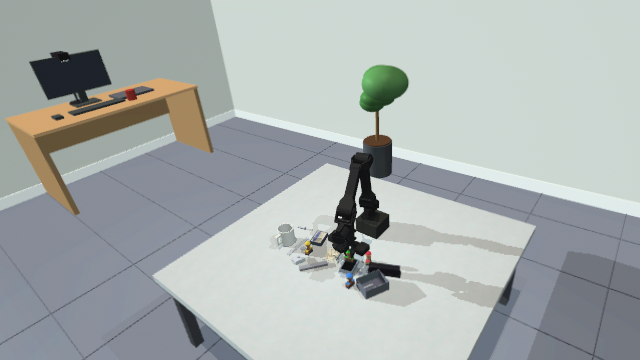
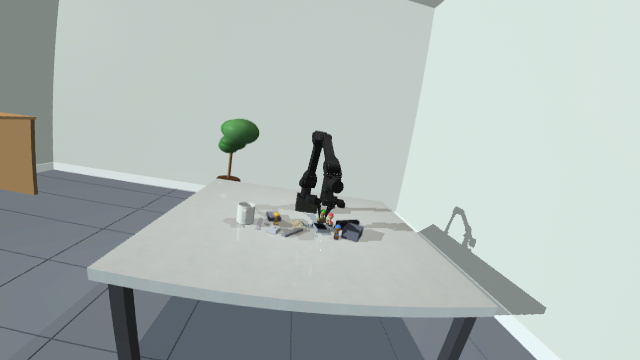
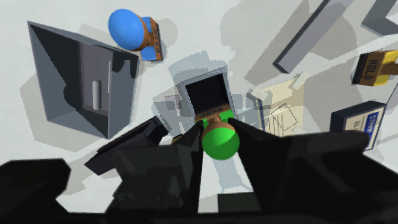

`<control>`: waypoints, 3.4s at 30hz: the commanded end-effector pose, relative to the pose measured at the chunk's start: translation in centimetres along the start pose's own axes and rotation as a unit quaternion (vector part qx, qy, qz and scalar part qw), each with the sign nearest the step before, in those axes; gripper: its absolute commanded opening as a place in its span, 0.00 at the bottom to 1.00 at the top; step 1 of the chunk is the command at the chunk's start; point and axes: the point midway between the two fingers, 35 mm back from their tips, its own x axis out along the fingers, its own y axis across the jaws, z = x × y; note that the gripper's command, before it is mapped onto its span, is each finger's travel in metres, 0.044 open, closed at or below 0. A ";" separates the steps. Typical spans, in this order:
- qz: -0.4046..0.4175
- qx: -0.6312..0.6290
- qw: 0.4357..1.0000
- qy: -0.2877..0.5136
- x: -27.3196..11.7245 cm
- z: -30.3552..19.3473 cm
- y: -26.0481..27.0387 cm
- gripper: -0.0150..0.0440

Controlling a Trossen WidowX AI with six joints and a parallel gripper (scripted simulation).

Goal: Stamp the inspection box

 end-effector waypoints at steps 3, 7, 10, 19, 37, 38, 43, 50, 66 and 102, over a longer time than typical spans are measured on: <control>-0.001 0.000 1.000 -0.004 -1.1 0.2 0.0 0.25; -0.001 0.000 1.000 -0.004 -1.8 0.2 0.0 0.25; -0.001 0.000 1.000 -0.004 -2.3 0.2 0.0 0.25; -0.001 0.003 1.000 -0.004 -3.5 0.1 -0.2 0.25; -0.002 0.299 0.954 0.000 -3.4 -1.1 -6.7 0.25; -0.002 0.316 0.949 0.000 -3.4 -1.3 -7.0 0.25; -0.002 0.397 0.918 0.001 -3.4 -1.9 -8.7 0.25; -0.003 0.506 0.863 0.002 -3.3 -2.9 -11.0 0.25; -0.003 0.557 0.830 0.002 -2.7 -3.5 -12.0 0.25; -0.002 0.557 0.830 0.002 -0.3 -3.3 -12.1 0.25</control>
